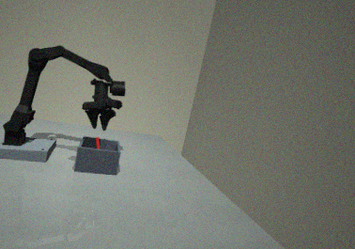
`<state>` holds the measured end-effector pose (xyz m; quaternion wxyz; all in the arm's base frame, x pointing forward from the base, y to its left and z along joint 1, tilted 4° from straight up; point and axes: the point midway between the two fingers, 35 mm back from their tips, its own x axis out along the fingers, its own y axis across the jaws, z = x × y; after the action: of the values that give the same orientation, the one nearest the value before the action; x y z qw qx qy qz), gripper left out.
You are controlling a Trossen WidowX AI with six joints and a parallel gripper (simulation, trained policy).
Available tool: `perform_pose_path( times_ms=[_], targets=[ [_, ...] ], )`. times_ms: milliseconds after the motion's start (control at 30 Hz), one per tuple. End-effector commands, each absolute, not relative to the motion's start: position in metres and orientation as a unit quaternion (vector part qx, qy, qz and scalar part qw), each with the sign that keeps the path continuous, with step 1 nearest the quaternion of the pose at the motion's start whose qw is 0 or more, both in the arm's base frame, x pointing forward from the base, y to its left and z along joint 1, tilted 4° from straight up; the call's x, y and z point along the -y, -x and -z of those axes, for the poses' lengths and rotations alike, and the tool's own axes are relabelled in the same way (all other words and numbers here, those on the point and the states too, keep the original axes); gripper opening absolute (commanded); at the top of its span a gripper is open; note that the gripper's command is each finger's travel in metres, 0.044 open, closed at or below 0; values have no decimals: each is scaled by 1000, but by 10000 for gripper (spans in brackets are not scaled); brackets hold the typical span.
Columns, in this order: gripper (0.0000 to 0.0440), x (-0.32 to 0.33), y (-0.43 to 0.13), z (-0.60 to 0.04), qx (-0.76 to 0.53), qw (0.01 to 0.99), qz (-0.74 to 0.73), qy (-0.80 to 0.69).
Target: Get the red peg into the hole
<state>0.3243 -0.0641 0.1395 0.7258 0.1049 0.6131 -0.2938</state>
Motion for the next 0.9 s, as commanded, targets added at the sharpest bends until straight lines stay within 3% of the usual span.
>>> perform_pose_path(
  times_ms=[0, 867],
  targets=[
    [386, 63, -323, -139, -615, 725, 291, -104],
    [367, 61, -321, -137, -619, 725, 284, -103]
  ],
)
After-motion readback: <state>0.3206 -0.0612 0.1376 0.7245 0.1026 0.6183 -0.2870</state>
